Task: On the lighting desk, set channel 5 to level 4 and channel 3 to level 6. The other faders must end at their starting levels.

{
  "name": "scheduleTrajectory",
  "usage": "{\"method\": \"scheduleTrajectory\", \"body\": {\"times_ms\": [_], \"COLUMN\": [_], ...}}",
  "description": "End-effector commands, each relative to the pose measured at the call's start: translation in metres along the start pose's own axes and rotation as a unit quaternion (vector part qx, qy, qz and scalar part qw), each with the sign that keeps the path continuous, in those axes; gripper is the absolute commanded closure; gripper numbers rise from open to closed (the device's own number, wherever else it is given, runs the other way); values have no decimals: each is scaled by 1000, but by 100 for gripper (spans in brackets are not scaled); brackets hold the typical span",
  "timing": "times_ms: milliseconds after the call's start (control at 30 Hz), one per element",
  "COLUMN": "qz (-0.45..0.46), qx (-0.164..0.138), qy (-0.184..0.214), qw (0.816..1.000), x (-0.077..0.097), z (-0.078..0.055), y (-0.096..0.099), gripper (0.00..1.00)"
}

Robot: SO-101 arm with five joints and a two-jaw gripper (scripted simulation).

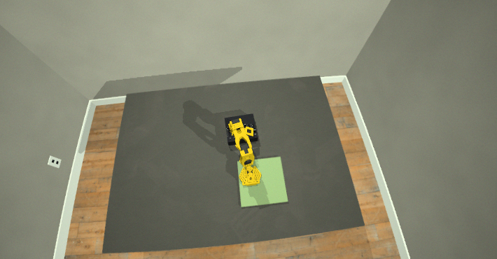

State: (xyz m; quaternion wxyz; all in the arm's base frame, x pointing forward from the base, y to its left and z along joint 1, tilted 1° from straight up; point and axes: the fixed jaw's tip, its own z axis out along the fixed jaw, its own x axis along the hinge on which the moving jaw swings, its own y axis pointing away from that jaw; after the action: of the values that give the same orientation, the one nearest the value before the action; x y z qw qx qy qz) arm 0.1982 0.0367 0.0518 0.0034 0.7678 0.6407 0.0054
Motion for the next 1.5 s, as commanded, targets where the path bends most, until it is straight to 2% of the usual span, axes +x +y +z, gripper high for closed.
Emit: {"method": "scheduleTrajectory", "body": {"times_ms": [0, 1467], "qz": [0, 3], "qx": [3, 3], "qy": [-1, -1], "qw": [1000, 1000], "x": [-1, 1], "z": [0, 0], "y": [2, 10], "gripper": [100, 100]}}
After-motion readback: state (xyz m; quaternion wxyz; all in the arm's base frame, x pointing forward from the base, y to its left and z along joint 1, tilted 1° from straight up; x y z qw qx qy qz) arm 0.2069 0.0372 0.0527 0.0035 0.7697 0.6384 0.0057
